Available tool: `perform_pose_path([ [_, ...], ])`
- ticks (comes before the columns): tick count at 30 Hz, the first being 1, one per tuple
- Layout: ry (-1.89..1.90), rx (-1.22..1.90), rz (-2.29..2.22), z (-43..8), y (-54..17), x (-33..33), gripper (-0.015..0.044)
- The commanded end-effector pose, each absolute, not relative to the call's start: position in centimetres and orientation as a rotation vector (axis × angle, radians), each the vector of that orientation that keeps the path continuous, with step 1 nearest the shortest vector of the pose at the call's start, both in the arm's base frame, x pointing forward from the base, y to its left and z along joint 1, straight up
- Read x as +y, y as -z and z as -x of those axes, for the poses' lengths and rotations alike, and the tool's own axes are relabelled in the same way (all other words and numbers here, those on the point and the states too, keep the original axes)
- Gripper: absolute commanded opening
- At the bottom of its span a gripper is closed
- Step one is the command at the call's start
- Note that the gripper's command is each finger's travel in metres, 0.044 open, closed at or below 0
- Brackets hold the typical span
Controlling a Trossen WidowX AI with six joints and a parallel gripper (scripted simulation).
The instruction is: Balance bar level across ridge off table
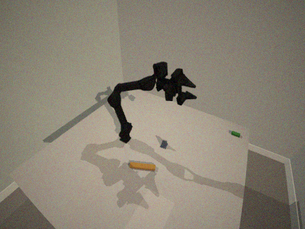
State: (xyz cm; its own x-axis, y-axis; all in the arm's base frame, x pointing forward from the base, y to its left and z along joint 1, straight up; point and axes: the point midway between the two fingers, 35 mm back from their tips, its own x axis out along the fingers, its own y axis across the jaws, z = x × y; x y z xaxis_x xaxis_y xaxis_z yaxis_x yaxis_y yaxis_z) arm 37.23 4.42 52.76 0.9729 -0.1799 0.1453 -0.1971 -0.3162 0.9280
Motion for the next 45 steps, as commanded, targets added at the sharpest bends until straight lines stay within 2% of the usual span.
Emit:
perform_pose_path([
  [1,0.077,-0.219,-1.746,-38.4,-50.2,3.7,0.0315],
  [23,0.416,0.124,-0.987,-40.6,-38.9,-2.6,0.0315],
  [45,0.503,0.619,-0.354,-37.9,-27.9,-9.0,0.0315],
])
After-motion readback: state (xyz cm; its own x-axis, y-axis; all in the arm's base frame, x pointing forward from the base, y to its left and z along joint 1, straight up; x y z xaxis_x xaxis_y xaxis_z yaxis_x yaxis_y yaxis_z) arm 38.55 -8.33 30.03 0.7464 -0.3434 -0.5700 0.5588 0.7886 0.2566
